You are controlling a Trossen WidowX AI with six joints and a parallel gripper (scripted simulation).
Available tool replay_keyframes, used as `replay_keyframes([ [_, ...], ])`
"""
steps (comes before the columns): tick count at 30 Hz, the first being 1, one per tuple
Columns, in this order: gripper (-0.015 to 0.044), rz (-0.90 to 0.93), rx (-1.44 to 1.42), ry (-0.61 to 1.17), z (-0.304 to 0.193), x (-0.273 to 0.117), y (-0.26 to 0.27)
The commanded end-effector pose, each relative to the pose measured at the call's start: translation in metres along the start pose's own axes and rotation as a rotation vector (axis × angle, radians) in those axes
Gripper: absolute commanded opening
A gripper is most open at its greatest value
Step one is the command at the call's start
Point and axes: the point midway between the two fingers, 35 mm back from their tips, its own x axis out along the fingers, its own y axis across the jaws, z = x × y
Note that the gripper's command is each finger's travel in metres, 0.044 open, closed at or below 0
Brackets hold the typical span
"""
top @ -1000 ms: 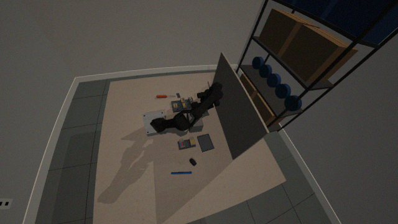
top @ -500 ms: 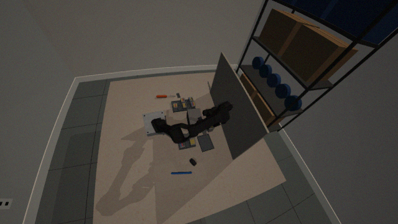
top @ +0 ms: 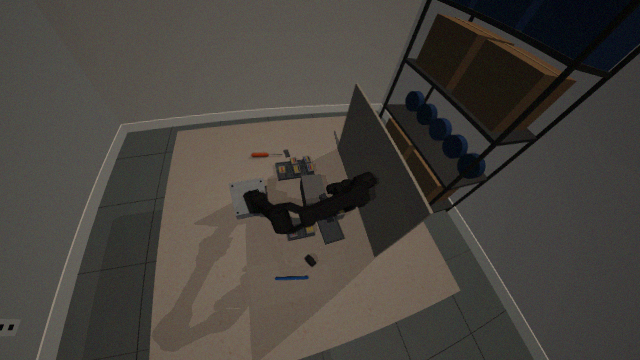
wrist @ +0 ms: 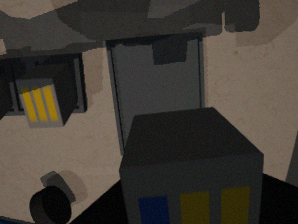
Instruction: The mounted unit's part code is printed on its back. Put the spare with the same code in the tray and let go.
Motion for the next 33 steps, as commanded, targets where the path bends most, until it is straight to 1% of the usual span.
replay_keyframes([
  [1,0.0,-0.001,-0.006,0.004,0.0,0.003,-0.001],
  [33,0.0,0.004,-0.004,-0.006,0.001,0.031,-0.005],
])
